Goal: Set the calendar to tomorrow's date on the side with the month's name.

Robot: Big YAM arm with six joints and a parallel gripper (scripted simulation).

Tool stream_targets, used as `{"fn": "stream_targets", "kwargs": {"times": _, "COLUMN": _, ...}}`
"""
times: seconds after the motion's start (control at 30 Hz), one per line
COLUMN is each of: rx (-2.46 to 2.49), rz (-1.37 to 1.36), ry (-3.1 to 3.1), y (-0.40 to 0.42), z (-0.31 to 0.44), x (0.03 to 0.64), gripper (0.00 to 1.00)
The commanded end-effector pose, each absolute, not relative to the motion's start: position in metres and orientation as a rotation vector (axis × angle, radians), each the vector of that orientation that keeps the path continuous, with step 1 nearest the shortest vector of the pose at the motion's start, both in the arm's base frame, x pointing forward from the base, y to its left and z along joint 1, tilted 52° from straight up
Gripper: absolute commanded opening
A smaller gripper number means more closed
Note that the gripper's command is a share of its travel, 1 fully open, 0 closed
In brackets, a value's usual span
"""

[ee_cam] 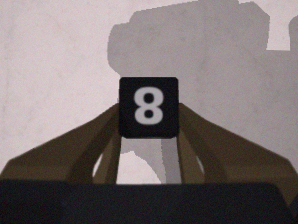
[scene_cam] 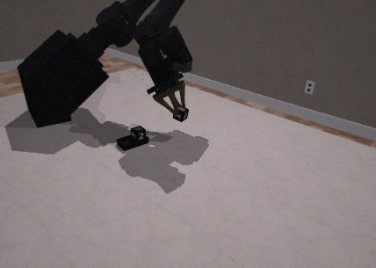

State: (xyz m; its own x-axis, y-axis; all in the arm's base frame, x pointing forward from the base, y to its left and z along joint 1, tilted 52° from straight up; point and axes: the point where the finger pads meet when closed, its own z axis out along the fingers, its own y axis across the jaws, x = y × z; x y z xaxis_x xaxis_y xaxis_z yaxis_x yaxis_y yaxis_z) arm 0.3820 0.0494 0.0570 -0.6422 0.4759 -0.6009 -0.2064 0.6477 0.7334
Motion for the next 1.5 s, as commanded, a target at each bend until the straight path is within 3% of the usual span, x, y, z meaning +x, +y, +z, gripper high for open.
{"fn": "stream_targets", "kwargs": {"times": 0.0, "rx": 0.17, "rz": 0.987, "ry": 2.032, "y": 0.035, "z": 0.066, "x": 0.388, "gripper": 0.27}}
{"fn": "stream_targets", "kwargs": {"times": 1.47, "rx": 0.019, "rz": 1.073, "ry": 2.292, "y": 0.033, "z": 0.074, "x": 0.391, "gripper": 0.27}}
